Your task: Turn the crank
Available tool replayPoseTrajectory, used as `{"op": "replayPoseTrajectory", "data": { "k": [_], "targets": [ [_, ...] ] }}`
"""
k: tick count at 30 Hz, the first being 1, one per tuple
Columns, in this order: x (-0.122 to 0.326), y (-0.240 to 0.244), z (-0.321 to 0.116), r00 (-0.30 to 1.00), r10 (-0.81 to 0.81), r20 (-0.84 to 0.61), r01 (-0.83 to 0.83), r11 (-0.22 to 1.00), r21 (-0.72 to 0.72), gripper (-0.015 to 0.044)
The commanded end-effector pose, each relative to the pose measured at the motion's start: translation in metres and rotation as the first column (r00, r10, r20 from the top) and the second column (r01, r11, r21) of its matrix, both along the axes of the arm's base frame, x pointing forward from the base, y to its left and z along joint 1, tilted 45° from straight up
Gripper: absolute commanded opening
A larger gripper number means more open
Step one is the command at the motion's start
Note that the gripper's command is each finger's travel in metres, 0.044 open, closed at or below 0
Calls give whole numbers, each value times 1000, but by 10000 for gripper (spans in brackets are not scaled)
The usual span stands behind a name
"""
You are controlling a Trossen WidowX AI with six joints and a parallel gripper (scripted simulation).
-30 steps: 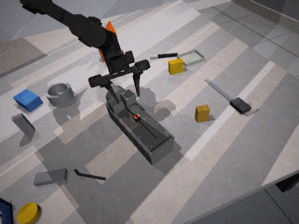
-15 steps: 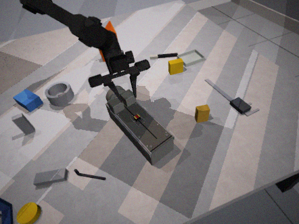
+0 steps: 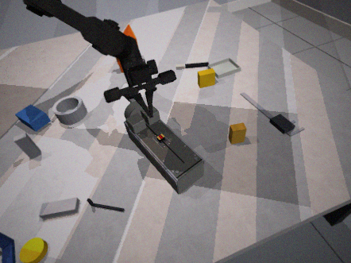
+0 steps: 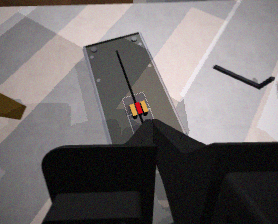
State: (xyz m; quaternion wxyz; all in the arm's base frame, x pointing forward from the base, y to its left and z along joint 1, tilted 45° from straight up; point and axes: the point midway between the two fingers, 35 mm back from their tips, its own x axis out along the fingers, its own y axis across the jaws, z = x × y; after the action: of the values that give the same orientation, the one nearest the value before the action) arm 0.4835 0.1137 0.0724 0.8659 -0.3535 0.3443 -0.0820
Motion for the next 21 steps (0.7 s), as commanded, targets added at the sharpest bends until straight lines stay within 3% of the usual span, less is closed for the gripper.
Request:
{"op": "replayPoseTrajectory", "data": {
  "k": [1, 8, 21],
  "targets": [
    [0, 0, 0, 1000, 0, 0, 0, 1000, 0, 0],
    [0, 0, 0, 1000, 0, 0, 0, 1000, 0, 0],
    [0, 0, 0, 1000, 0, 0, 0, 1000, 0, 341]
  ]
}}
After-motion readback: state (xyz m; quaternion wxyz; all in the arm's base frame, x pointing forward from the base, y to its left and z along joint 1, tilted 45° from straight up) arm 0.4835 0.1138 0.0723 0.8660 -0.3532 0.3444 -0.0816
